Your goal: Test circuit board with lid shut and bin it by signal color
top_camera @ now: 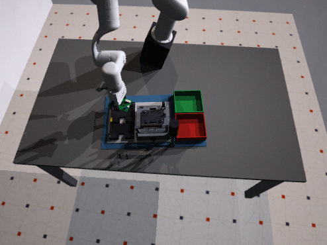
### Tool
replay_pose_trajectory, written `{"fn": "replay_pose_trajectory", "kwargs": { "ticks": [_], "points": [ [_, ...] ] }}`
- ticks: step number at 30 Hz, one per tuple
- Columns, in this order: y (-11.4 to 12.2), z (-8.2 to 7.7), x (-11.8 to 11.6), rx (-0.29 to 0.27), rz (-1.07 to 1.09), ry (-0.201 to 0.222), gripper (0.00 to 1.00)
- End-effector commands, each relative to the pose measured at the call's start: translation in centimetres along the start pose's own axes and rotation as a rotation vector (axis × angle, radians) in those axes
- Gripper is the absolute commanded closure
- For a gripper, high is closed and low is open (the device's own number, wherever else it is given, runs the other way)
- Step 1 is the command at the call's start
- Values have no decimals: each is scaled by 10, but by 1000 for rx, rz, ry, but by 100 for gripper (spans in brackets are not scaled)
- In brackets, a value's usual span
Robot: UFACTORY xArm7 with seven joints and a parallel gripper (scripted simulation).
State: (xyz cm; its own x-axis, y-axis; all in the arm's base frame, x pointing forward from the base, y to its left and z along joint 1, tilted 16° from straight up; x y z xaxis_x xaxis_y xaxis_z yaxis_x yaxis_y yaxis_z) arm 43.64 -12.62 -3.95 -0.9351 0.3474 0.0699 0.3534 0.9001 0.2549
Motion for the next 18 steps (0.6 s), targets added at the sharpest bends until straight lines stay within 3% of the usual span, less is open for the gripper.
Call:
{"fn": "replay_pose_trajectory", "kwargs": {
  "ticks": [1, 18],
  "points": [
    [-1, -1, -2, -6, -117, 2, 21],
    [-1, -1, -2, -6, -330, 1, 21]
  ]
}}
Point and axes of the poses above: the point where the finger pads meet when closed, its own z axis out along the fingers, its own x axis across the jaws, y = z × x, the point moved 7 cm from there along -z, back along the fingers, and after that the axes turned 13 degrees about z, right-handed, at the moved point
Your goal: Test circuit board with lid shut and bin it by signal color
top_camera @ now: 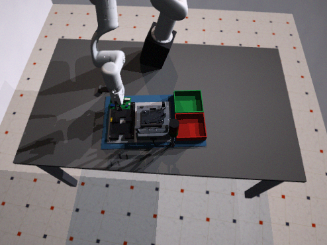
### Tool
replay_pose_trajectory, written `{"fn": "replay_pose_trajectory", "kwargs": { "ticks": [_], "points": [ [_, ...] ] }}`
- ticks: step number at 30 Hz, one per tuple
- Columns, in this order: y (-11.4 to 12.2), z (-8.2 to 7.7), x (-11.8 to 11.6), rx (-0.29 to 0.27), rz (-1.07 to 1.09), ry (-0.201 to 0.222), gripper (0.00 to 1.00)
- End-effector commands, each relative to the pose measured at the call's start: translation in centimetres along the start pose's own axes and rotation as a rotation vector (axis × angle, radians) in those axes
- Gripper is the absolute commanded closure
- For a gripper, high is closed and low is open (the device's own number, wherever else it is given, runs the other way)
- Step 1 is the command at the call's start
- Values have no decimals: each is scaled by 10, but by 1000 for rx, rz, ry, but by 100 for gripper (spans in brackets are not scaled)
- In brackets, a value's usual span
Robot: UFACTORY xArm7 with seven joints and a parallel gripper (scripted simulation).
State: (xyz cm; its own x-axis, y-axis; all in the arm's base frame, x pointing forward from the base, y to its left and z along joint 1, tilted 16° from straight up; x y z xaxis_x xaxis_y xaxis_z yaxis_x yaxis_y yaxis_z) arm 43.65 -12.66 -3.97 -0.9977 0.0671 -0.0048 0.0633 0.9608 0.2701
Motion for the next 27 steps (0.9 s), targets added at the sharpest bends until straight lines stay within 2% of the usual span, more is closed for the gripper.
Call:
{"fn": "replay_pose_trajectory", "kwargs": {
  "ticks": [1, 27],
  "points": [
    [-1, -1, -1, 0, -39, -3, 21],
    [-1, -1, -1, 0, -70, -3, 21]
  ]
}}
Point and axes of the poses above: the point where the finger pads meet when closed, its own z axis out along the fingers, its own x axis across the jaws, y = z × x, the point moved 7 cm from there along -z, back along the fingers, and after that the axes turned 13 degrees about z, right-handed, at the moved point
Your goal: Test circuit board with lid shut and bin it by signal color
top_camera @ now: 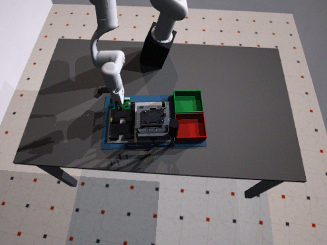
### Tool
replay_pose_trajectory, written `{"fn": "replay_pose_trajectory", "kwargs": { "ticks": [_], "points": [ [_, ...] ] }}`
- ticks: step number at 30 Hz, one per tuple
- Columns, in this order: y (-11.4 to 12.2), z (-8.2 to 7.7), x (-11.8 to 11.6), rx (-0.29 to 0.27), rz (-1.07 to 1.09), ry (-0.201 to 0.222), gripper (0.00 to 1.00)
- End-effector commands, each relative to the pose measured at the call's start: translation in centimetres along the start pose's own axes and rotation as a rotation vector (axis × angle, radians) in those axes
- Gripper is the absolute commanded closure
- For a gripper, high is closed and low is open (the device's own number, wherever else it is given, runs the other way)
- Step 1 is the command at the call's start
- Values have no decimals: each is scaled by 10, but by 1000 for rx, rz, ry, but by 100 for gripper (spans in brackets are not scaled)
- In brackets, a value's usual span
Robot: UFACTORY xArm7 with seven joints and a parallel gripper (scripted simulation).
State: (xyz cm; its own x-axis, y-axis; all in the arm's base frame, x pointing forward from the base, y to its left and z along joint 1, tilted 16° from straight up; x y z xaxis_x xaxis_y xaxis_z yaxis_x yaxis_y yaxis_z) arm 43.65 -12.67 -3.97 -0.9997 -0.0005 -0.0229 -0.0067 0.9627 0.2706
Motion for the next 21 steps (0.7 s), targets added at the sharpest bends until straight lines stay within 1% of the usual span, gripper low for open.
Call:
{"fn": "replay_pose_trajectory", "kwargs": {
  "ticks": [1, 21],
  "points": [
    [-1, -1, -1, 2, 0, -3, 21],
    [3, -2, -2, 2, 0, -3, 21]
  ]
}}
Point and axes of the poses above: the point where the finger pads meet when closed, its own z axis out along the fingers, its own x axis across the jaws, y = z × x, the point moved 7 cm from there along -z, back along the fingers, and after that the axes turned 13 degrees about z, right-handed, at the moved point
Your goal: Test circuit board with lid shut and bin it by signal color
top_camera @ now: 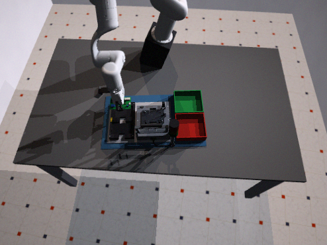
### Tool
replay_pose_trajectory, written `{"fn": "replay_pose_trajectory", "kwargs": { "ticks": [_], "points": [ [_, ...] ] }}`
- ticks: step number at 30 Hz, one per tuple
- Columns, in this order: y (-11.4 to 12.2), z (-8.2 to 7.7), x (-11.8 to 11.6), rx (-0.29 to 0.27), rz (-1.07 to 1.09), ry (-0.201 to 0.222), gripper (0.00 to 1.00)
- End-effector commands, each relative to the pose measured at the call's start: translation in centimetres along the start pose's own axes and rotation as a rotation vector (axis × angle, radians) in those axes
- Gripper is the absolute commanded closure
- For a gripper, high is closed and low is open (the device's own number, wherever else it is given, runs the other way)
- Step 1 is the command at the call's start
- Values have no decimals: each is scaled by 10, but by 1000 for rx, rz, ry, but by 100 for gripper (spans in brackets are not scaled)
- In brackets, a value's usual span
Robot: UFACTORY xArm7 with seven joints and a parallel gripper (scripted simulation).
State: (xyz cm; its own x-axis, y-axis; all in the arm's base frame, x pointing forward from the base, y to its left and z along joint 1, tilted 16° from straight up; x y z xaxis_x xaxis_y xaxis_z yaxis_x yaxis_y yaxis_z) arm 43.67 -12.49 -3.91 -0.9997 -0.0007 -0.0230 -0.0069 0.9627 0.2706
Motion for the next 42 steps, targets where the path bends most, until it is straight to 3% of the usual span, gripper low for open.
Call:
{"fn": "replay_pose_trajectory", "kwargs": {
  "ticks": [1, 25, 42],
  "points": [
    [2, -2, -2, 2, 0, -3, 21],
    [48, -5, -6, 2, 0, -3, 21],
    [102, -8, -12, 2, 0, -3, 21]
  ]
}}
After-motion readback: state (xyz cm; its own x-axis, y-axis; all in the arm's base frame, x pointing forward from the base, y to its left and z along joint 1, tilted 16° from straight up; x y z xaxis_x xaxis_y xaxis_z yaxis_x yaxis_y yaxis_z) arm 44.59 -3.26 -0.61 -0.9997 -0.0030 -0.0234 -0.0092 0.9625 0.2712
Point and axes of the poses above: the point where the finger pads meet when closed, its own z axis out along the fingers, its own x axis across the jaws, y = z × x, the point moved 7 cm from there along -z, back along the fingers, and after that the axes turned 13 degrees about z, right-handed, at the moved point
